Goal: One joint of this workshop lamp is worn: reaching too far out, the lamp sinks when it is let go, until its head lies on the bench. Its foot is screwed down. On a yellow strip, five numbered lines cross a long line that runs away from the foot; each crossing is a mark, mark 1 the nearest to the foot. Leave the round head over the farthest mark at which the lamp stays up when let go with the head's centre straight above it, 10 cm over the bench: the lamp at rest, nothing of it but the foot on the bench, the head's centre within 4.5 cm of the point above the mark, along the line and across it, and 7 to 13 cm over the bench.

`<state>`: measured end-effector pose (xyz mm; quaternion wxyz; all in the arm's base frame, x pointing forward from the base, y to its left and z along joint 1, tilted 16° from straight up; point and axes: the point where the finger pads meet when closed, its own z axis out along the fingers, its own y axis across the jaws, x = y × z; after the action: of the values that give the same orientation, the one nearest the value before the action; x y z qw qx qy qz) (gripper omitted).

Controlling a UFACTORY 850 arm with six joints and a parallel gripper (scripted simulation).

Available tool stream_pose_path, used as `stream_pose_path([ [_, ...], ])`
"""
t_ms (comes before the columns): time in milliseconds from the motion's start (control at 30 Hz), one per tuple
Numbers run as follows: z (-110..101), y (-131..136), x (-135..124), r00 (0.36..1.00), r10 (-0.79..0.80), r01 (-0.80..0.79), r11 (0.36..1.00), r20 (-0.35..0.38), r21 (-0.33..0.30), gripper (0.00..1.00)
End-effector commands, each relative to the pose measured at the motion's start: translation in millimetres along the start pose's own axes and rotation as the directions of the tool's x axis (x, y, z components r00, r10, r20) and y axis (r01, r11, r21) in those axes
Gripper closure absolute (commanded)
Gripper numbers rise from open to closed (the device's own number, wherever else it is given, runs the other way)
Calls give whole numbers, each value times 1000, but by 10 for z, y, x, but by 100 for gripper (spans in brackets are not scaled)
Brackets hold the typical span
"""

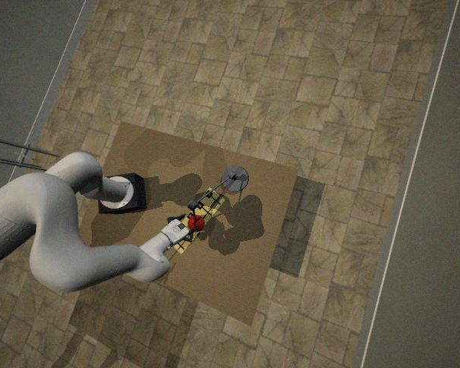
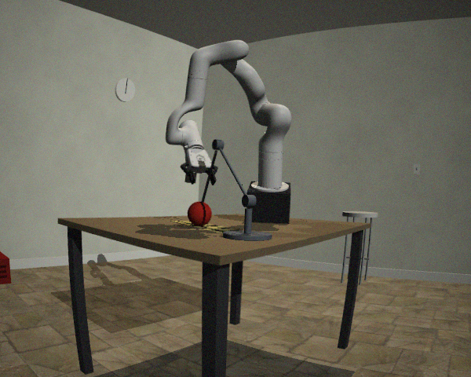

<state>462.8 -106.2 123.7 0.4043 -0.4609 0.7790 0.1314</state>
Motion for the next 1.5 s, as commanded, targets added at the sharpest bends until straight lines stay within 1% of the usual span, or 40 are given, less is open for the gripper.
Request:
stream_pose_path([
  [0, 100, -7, -2, 1000, -1, 1, 1000, 0, 1, 0],
  [333, 340, -6, 0, 1000, -1, 1, 1000, 0, 1, 0],
  [967, 432, -14, -1, 1000, -1, 1, 1000, 1, 2, 0],
  [1000, 431, -14, -1, 1000, -1, 1, 1000, 1, 2, 100],
  [1467, 422, -13, -1, 1000, -1, 1, 1000, 1, 2, 100],
])
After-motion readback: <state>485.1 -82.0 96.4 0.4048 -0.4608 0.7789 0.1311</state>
